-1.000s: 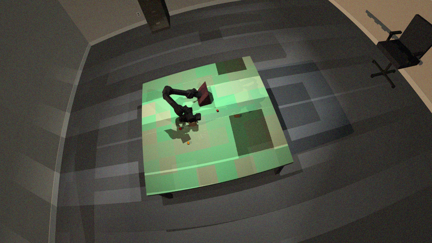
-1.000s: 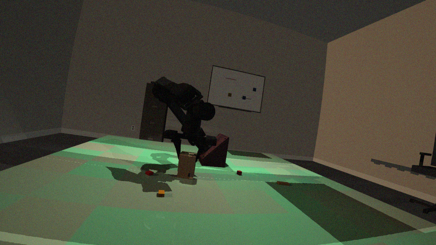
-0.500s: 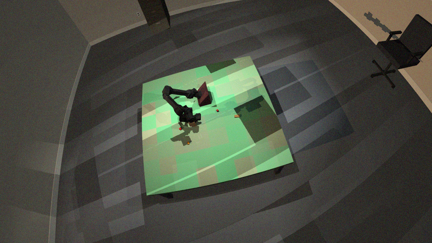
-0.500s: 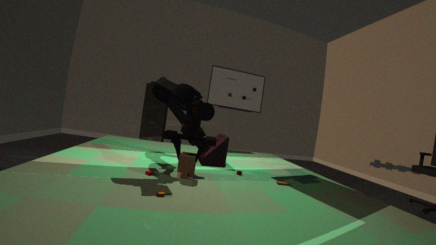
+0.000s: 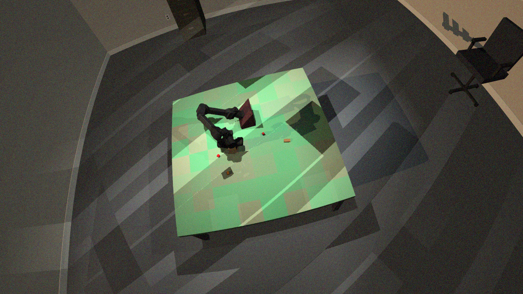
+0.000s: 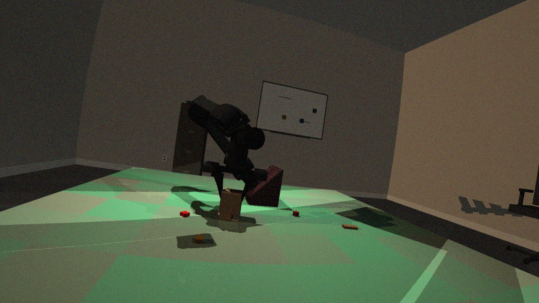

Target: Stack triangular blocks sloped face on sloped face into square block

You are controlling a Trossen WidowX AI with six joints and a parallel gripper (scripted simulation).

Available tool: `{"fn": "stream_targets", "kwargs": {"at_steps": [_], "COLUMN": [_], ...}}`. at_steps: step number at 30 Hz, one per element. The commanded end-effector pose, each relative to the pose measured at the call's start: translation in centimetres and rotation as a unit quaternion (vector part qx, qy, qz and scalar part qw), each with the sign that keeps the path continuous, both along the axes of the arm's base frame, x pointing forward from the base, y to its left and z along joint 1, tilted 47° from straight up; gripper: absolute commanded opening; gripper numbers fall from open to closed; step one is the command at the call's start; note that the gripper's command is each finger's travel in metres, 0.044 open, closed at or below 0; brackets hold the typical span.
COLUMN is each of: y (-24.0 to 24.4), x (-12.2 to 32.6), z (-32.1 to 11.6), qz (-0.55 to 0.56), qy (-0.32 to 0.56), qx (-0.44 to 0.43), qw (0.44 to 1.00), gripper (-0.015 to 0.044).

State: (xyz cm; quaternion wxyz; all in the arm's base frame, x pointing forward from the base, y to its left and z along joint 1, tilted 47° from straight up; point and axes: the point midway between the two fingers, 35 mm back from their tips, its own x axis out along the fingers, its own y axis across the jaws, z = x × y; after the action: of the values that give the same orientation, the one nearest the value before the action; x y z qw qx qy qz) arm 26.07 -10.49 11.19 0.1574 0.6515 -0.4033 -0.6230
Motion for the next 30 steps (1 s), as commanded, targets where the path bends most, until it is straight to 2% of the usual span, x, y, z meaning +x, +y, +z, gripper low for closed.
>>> {"fn": "stream_targets", "kwargs": {"at_steps": [1,30], "y": [-0.2,-1.3], "x": [-0.1,-0.9], "z": [-0.1,-1.4], "qz": [0.002,0.002], "qy": [0.001,0.001], "qx": [-0.003,-0.004], "qw": [1.000,1.000], "gripper": [0.0000,0.0000]}}
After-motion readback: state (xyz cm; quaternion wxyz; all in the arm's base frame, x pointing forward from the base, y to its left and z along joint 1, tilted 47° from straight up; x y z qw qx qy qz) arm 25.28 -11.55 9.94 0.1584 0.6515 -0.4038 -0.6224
